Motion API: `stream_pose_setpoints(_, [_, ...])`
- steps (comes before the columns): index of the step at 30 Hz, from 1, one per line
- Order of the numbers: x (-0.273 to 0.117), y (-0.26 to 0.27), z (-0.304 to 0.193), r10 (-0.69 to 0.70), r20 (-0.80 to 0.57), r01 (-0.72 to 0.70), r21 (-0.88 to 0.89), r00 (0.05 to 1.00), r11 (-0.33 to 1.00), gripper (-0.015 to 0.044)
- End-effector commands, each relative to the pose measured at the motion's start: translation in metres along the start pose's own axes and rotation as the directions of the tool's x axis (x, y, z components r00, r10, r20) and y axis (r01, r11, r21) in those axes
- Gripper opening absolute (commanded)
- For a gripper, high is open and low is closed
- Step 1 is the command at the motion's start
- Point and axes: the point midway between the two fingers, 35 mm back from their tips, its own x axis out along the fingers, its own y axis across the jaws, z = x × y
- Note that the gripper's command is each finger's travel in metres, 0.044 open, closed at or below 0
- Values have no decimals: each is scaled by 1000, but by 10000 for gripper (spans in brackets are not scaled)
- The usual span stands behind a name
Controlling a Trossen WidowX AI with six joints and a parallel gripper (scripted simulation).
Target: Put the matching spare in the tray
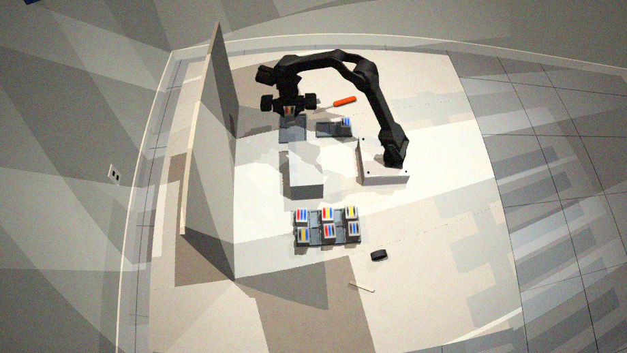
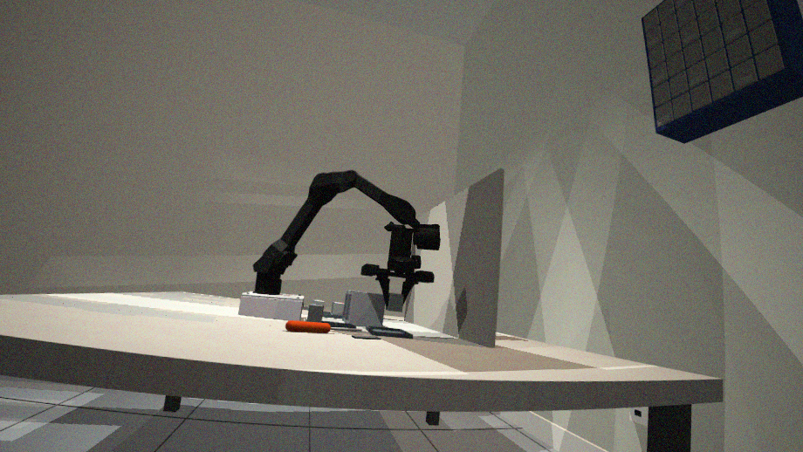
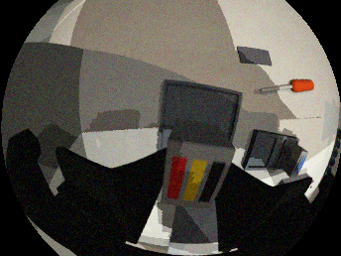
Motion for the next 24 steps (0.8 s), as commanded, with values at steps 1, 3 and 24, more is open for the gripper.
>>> stream_pose_setpoints(1, [5,-2,-1,-4,-1,4,-5,1000,1000,0])
stream_pose_setpoints(3, [7,-2,-1,-4,-1,4,-5,1000,1000,0])
stream_pose_setpoints(24, [24,-4,-2,-4,-2,4,-5,1000,1000,0])
